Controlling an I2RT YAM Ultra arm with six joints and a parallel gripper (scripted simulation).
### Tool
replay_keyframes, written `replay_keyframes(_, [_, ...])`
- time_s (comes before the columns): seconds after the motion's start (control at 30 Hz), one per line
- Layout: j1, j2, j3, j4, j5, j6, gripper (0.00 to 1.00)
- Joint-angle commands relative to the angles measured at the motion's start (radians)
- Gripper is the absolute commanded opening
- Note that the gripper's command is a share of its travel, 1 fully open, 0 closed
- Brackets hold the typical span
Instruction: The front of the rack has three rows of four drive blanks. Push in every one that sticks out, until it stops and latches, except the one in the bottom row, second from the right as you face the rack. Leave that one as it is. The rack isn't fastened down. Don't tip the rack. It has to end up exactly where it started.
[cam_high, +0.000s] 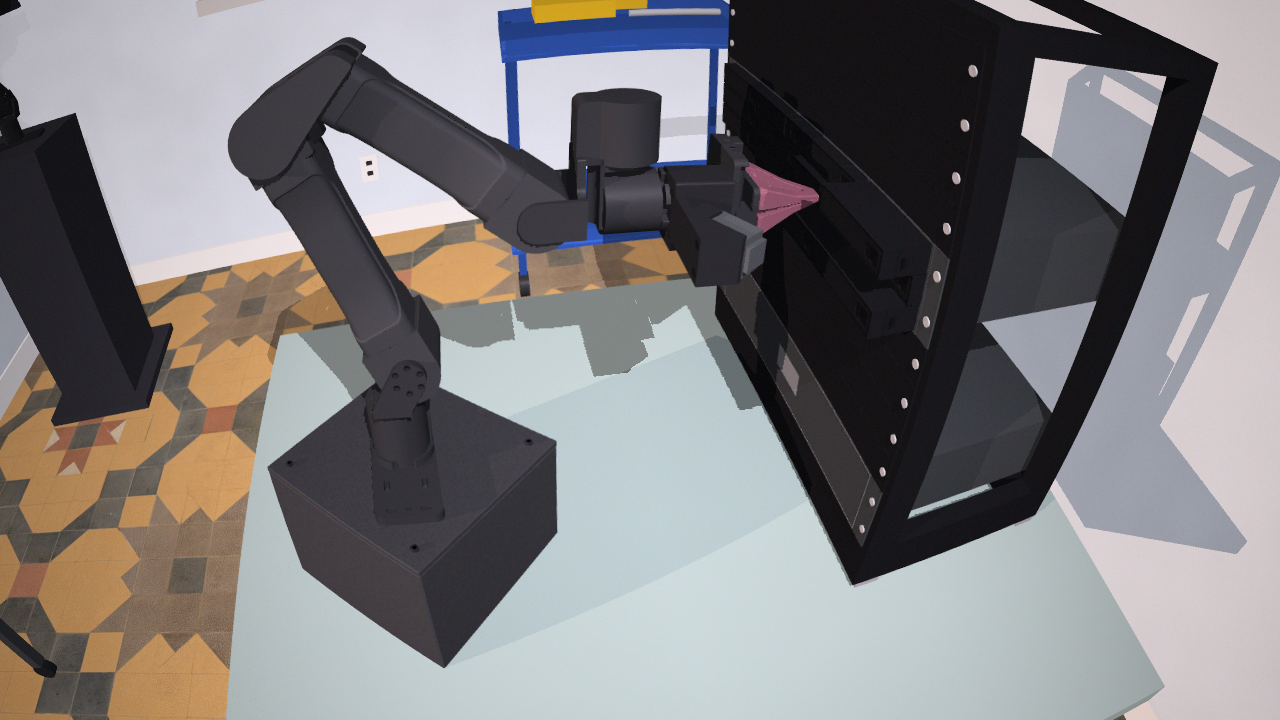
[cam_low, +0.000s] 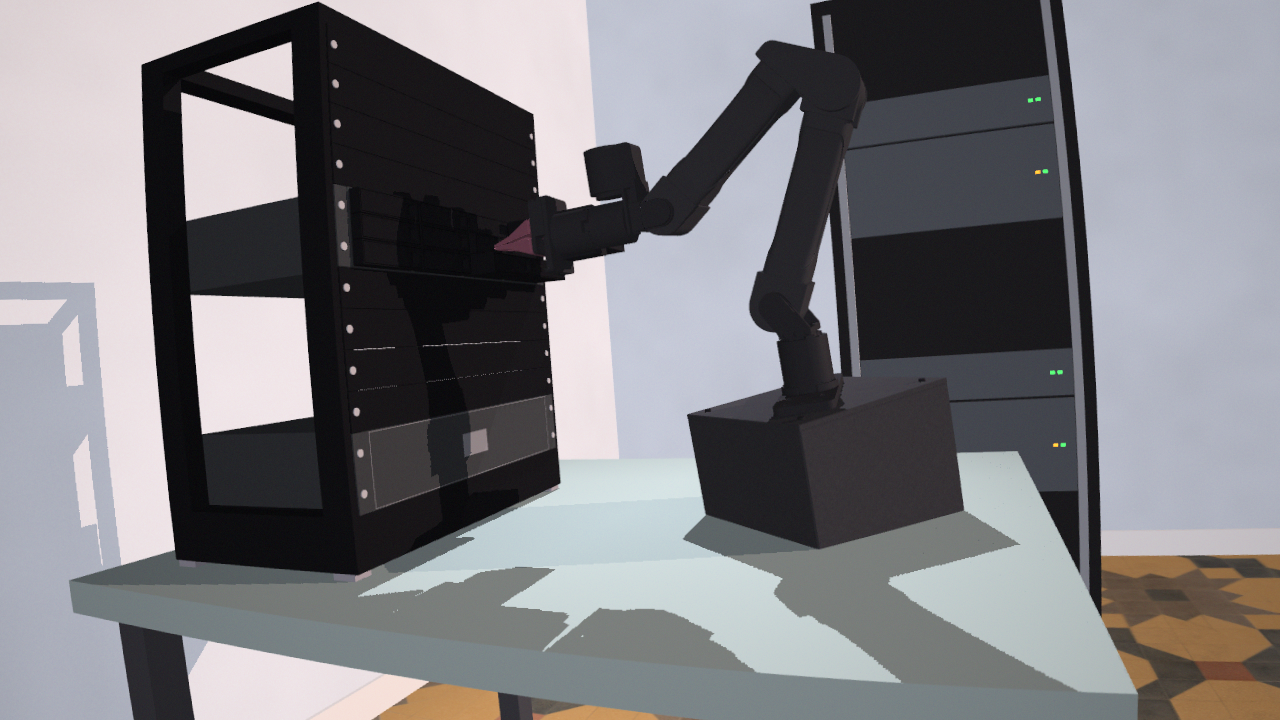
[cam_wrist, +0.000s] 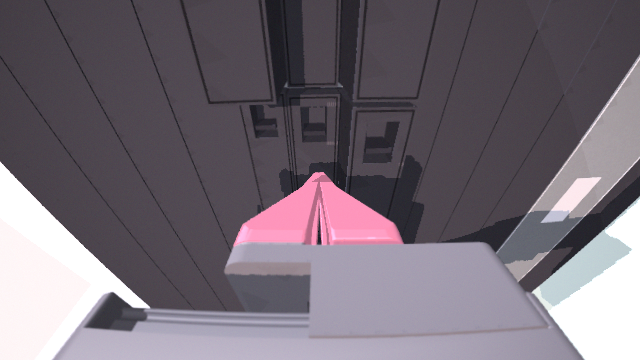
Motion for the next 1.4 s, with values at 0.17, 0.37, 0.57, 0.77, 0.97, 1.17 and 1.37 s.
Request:
replay_keyframes(0.17, [0.017, 0.024, 0.057, 0.041, -0.011, -0.013, 0.0])
replay_keyframes(0.37, [0.018, 0.026, 0.062, 0.038, -0.01, -0.013, 0.0])
replay_keyframes(0.57, [0.02, 0.032, 0.072, 0.033, -0.008, -0.013, 0.0])
replay_keyframes(0.77, [0.02, 0.032, 0.073, 0.033, -0.008, -0.014, 0.0])
replay_keyframes(0.97, [0.02, 0.032, 0.073, 0.033, -0.008, -0.014, 0.0])
replay_keyframes(1.17, [0.02, 0.032, 0.073, 0.033, -0.008, -0.014, 0.0])
replay_keyframes(1.37, [0.022, 0.036, 0.081, 0.028, -0.006, -0.014, 0.0])
